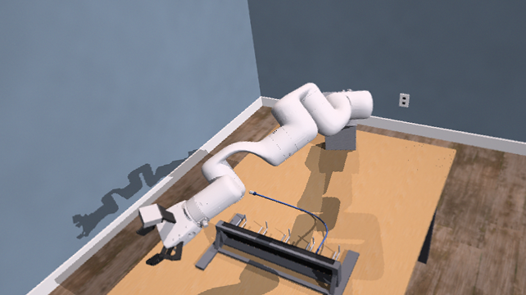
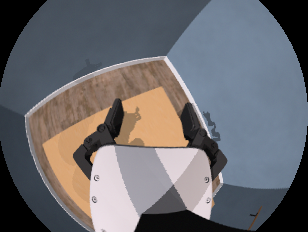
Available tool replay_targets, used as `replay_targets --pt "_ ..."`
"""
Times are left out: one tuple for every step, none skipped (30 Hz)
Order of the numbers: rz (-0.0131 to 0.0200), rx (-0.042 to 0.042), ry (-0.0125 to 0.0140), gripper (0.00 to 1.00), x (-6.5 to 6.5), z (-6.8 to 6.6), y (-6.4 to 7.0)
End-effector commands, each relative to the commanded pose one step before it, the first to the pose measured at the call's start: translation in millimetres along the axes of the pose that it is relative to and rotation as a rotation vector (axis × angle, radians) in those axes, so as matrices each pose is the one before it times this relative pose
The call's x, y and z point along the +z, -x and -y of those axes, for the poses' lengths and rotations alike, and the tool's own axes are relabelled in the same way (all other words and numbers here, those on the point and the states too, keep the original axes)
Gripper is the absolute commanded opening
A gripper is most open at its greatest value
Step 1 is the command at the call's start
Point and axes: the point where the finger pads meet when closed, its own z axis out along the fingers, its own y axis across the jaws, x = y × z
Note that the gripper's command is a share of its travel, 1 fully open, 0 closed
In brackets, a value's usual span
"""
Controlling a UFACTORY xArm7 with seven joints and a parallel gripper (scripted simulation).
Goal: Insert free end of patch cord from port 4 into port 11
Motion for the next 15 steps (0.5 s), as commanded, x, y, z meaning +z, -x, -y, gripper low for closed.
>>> replay_targets --pt "-0.00431 0.00426 0.00354 1.00 -1.22 -4.12 -4.15" --pt "0.00178 0.00494 0.00619 1.00 -0.34 -6.03 -1.19" --pt "0.00345 0.00908 0.01110 1.00 -0.56 -10.93 -1.97" --pt "0.00584 0.01424 0.01675 1.00 -0.71 -16.75 -2.59" --pt "0.00407 0.00928 0.01052 1.00 -0.30 -10.67 -1.43" --pt "0.00194 0.00426 0.00473 1.00 -0.09 -4.84 -0.60" --pt "0.00320 0.00685 0.00748 1.00 -0.12 -7.70 -0.86" --pt "0.00426 0.00879 0.00939 1.00 -0.09 -9.75 -0.94" --pt "0.00469 0.00929 0.00968 1.00 -0.01 -10.17 -0.81" --pt "0.00457 0.00872 0.00888 1.00 0.07 -9.42 -0.61" --pt "0.00443 0.00819 0.00816 1.00 0.13 -8.74 -0.44" --pt "0.00450 0.00808 0.00789 1.00 0.19 -8.52 -0.31" --pt "0.00470 0.00820 0.00785 1.00 0.25 -8.56 -0.19" --pt "0.00490 0.00830 0.00780 1.00 0.31 -8.58 -0.07" --pt "0.00000 0.00000 0.00000 1.00 0.00 0.00 0.00"
